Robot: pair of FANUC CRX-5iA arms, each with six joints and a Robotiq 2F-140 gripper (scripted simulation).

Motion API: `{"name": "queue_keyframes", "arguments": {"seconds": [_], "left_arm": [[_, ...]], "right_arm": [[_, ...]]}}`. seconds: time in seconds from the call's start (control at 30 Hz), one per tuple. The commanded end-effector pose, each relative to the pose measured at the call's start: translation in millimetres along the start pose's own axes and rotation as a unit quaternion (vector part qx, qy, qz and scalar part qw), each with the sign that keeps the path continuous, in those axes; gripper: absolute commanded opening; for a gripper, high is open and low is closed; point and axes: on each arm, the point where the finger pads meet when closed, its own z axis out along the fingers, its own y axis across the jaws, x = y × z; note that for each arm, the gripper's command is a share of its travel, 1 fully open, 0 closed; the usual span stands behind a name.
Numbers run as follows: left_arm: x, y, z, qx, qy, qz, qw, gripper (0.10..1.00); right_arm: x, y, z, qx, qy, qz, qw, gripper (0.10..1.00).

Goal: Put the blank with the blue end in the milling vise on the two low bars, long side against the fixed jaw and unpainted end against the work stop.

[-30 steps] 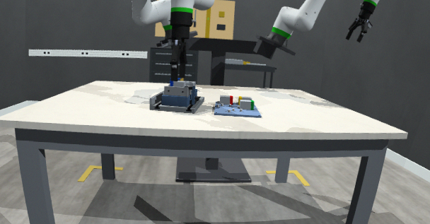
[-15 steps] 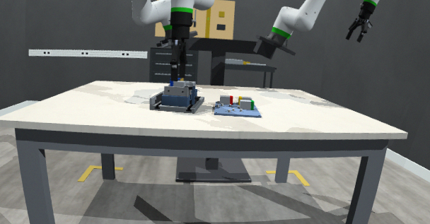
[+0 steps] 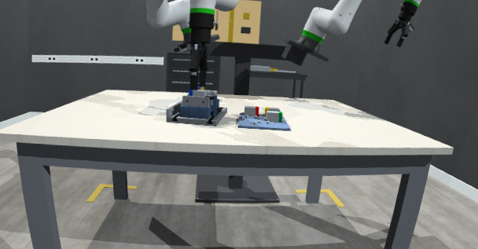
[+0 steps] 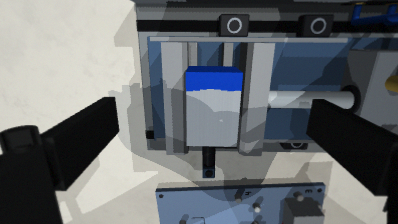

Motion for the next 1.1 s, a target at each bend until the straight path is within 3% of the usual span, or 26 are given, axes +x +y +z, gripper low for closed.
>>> {"name": "queue_keyframes", "arguments": {"seconds": [0.0, 1.07], "left_arm": [[0.2, 0.1, -1.0, 0.000, 0.001, 0.000, 1.000, 1.000], [0.2, 0.1, -1.0, 0.000, 0.001, 0.000, 1.000, 1.000]], "right_arm": [[-0.4, -1.0, -1.6, 0.001, 0.000, 0.000, 1.000, 1.000], [-0.4, -1.0, -7.1, 0.001, -0.001, 0.000, 1.000, 1.000]]}}
